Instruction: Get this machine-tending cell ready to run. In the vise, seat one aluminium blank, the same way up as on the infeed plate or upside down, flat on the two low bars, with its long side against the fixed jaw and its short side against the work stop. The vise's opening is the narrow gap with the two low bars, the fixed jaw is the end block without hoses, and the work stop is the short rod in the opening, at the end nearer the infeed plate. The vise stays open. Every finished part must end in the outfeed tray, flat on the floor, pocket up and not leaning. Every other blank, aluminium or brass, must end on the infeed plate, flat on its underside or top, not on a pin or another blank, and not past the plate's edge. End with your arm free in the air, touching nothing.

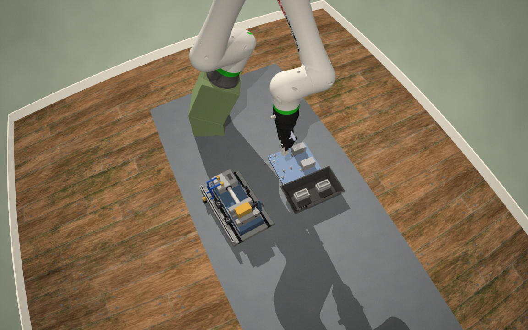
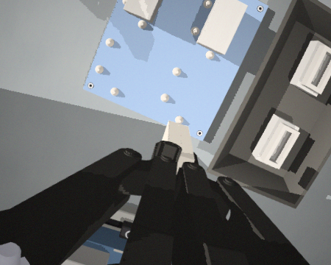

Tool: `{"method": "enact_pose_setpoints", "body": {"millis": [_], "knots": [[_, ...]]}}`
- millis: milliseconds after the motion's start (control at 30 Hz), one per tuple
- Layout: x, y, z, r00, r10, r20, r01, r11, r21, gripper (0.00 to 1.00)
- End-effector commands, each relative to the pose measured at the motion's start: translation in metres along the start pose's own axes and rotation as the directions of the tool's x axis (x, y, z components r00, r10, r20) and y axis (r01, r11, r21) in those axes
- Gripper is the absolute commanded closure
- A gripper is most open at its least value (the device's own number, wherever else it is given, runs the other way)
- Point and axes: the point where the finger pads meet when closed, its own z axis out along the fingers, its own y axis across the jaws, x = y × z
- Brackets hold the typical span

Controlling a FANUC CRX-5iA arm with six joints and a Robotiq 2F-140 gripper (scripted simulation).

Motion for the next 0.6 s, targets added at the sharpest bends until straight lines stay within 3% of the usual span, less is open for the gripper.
{"method": "enact_pose_setpoints", "body": {"millis": [0,567], "knots": [[0.000,0.000,0.010,1.000,0.000,0.000,0.000,1.000,0.000,1.00],[-0.001,0.000,0.036,1.000,0.000,0.000,0.000,1.000,0.000,1.00]]}}
